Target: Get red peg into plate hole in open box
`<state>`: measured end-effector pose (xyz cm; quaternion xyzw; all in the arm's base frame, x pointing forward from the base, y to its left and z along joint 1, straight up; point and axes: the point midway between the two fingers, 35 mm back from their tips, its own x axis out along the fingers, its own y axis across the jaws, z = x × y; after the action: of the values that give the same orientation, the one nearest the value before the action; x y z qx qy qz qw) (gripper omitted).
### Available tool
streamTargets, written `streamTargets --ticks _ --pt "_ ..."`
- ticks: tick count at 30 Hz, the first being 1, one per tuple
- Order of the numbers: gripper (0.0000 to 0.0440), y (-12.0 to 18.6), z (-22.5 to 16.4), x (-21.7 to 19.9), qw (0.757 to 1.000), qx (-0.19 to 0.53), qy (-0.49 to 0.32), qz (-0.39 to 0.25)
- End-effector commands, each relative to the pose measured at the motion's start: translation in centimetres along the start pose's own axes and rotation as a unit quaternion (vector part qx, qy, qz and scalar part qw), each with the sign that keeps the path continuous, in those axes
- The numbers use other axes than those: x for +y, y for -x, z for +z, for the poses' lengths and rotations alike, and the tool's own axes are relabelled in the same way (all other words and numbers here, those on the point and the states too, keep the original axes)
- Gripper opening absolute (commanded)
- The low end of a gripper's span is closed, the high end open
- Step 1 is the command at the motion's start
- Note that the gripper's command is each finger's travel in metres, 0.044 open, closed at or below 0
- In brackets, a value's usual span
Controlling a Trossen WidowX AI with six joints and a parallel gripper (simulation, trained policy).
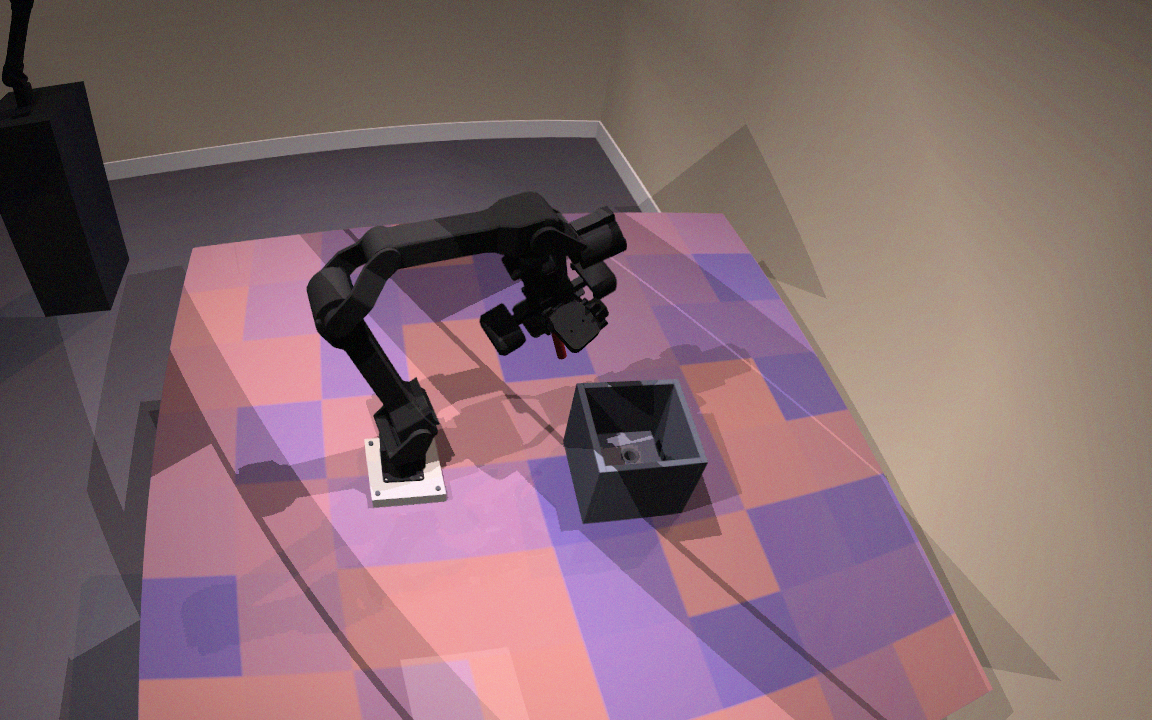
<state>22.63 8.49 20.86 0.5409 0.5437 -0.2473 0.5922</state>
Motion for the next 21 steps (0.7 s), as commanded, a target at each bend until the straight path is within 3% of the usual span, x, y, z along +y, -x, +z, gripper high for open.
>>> streamTargets --ticks 1,21 --pt "0.0000 1.5 1.6 0.5 1.000 -0.030 -0.001 0.010" --pt "0.0000 2.2 9.4 1.0 0.994 -0.085 -0.052 -0.036"
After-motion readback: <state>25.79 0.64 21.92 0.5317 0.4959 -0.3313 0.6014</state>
